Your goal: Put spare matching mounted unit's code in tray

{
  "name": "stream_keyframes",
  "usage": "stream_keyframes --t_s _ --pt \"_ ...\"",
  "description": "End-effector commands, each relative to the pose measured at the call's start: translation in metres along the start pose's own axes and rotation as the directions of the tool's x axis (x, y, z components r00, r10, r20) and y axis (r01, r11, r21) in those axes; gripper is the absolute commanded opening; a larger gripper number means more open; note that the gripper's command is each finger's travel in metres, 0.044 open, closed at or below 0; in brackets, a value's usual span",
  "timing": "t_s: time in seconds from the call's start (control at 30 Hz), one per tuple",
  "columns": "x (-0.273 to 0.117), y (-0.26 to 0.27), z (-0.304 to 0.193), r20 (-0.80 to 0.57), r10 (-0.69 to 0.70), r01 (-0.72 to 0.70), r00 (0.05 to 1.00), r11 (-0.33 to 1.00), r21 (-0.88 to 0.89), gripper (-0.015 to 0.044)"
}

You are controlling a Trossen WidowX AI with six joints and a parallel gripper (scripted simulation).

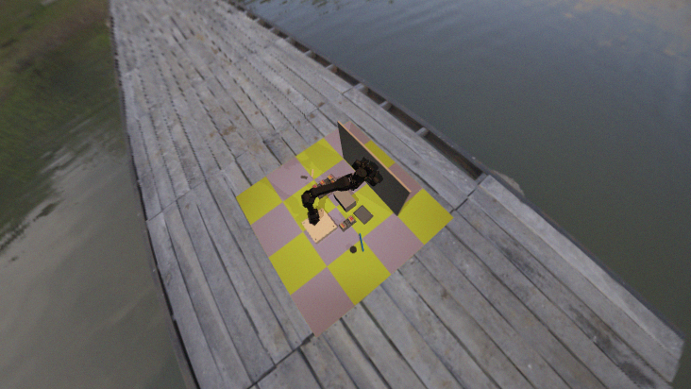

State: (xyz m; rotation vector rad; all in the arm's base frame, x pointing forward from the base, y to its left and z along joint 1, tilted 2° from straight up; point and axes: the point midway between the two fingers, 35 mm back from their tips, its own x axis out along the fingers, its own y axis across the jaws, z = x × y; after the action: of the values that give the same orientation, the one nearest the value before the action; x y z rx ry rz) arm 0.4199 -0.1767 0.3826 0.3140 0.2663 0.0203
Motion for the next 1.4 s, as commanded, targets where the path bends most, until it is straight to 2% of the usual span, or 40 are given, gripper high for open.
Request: stream_keyframes --t_s 0.0,0.27,0.53,0.57,1.37 --pt "0.023 -0.005 -0.078 -0.372 -0.147 0.185 0.916 0.98 0.069 0.044" --pt "0.018 0.007 -0.146 -0.676 -0.224 0.284 0.702 0.959 -0.023 0.044" --pt "-0.013 0.026 -0.202 -0.888 -0.302 0.273 0.346 0.938 -0.213 0.044" --pt "-0.015 0.027 -0.204 -0.894 -0.306 0.268 0.326 0.937 -0.223 0.044" --pt "-0.015 0.027 -0.205 -0.895 -0.307 0.267 0.322 0.937 -0.225 0.044"
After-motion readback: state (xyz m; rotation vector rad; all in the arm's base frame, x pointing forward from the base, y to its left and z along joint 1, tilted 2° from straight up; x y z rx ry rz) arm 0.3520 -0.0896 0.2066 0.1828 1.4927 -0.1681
